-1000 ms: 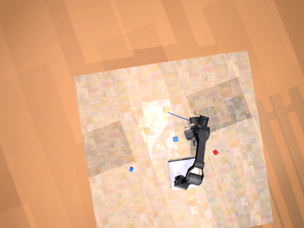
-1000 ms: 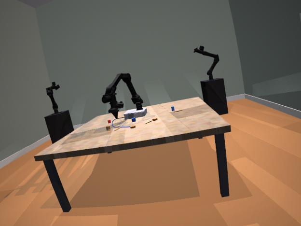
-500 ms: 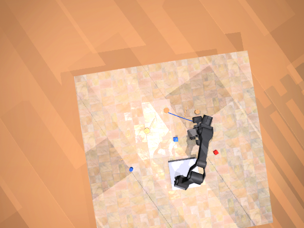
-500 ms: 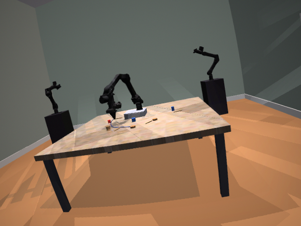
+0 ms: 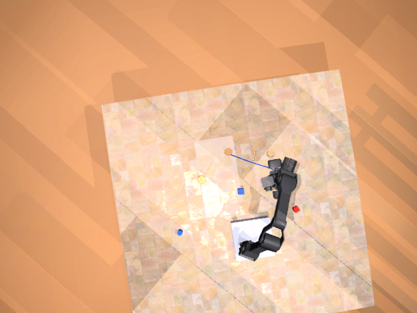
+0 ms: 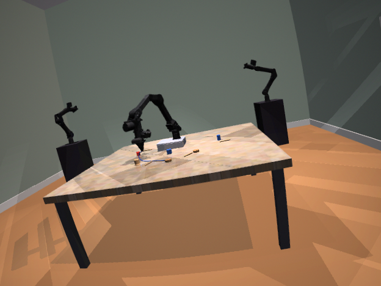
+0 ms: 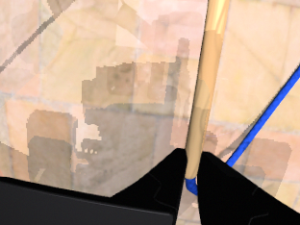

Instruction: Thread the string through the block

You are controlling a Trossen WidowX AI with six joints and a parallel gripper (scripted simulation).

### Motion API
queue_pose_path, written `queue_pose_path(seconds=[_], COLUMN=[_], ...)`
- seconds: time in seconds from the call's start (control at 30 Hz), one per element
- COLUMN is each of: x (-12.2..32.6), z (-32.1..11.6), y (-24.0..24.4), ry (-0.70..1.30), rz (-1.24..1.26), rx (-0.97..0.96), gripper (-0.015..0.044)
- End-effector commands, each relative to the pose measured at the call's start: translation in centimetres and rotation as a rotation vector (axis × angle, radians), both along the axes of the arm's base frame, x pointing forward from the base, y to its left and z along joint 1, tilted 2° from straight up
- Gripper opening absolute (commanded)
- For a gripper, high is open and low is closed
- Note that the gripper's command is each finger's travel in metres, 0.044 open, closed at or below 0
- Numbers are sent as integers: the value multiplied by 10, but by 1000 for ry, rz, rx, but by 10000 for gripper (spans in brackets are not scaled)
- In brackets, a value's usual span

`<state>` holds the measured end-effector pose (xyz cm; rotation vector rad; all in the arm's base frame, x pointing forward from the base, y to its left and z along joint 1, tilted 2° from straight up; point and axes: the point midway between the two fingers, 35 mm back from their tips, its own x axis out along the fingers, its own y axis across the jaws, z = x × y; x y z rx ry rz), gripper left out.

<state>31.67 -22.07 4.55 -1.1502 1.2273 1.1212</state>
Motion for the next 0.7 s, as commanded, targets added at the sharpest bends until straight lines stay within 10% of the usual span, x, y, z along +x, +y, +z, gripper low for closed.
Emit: queue_pose_path(seconds=[0.0,0.67], x=[-2,-7], z=[-1,-4], y=[-8,-24], ry=[7,8], rz=[3,4], rx=[-4,-11], gripper=[0,0])
